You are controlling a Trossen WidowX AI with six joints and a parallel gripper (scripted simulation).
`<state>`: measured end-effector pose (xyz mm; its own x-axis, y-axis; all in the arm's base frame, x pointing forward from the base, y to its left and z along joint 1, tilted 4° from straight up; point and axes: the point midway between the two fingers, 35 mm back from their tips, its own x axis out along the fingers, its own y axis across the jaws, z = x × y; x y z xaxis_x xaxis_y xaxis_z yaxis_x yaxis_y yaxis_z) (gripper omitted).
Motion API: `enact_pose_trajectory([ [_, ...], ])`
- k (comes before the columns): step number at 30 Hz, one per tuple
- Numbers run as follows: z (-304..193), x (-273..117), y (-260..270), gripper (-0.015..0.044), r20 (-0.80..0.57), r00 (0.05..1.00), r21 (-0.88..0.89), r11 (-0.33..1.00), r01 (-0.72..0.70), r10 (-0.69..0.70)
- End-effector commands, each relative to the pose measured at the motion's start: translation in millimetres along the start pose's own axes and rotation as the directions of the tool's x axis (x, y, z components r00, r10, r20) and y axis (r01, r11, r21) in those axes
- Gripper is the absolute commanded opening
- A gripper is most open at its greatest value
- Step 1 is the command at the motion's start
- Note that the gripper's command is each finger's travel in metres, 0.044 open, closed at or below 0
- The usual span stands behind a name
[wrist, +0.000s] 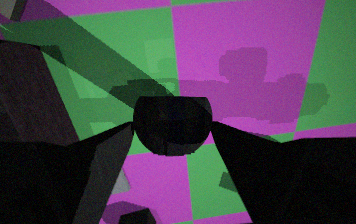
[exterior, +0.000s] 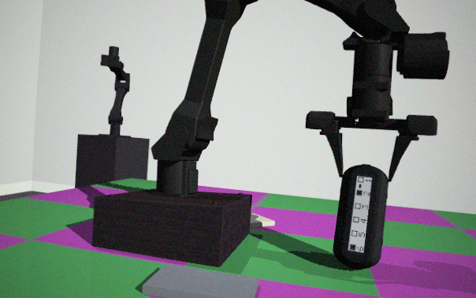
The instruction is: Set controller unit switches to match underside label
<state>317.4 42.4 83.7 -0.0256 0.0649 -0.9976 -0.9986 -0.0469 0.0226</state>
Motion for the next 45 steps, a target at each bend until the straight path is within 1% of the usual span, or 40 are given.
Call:
enact_pose_trajectory([
  [1, -6, 0, 0, 0.0338, -0.014, 1.0, 0.0, 1.0, -0.001, 0.001],
  [45, -36, -2, 0, 0.0338, -0.017, 1.0, 0.001, 1.0, -0.001, 0.001],
])
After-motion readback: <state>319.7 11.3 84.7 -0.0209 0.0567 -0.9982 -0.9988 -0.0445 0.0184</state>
